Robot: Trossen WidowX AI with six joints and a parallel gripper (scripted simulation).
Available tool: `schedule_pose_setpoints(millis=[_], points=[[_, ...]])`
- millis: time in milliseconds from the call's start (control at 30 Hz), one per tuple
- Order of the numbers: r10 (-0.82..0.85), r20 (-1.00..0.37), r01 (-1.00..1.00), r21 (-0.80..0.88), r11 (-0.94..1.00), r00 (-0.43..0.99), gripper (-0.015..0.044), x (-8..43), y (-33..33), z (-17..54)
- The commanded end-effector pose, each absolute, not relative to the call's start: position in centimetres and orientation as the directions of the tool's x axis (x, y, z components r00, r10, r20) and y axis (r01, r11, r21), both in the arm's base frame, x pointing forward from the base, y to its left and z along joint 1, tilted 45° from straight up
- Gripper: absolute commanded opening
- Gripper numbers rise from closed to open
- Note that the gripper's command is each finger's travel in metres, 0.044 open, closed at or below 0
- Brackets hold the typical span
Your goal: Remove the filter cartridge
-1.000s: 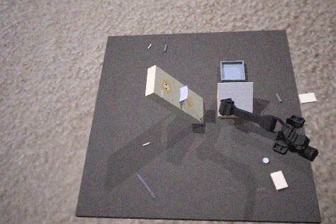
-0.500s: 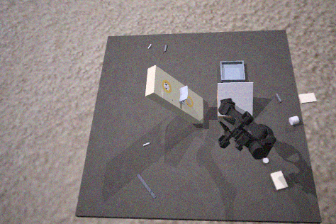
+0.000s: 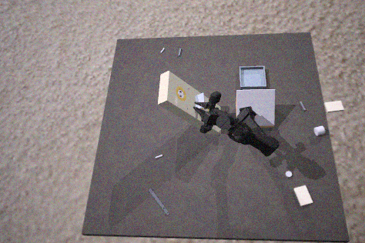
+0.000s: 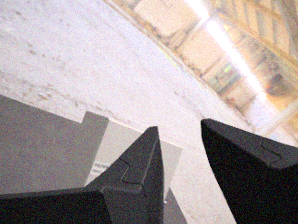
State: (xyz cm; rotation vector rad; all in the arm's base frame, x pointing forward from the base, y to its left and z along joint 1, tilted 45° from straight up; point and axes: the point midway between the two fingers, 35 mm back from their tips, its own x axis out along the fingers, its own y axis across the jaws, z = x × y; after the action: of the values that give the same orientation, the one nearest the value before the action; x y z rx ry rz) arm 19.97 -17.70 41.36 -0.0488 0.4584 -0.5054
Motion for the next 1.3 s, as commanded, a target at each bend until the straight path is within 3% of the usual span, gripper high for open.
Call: schedule_pose_setpoints(millis=[0, 200, 400, 1267], points=[[-0.311, -0.543, 0.347, -0.038, 0.937, 0.780, 0.0095, 22.2, -20.0, 35.4], [0.004, -0.594, 0.191, 0.265, 0.945, 0.804, 0.0095, 23.5, -22.2, 26.1], [0.238, -0.418, 0.069, 0.599, 0.798, 0.877, 0.0095, 22.7, -23.0, 18.9], [0.243, -0.417, 0.068, 0.605, 0.794, 0.876, 0.0095, 24.8, -22.5, 17.6]])
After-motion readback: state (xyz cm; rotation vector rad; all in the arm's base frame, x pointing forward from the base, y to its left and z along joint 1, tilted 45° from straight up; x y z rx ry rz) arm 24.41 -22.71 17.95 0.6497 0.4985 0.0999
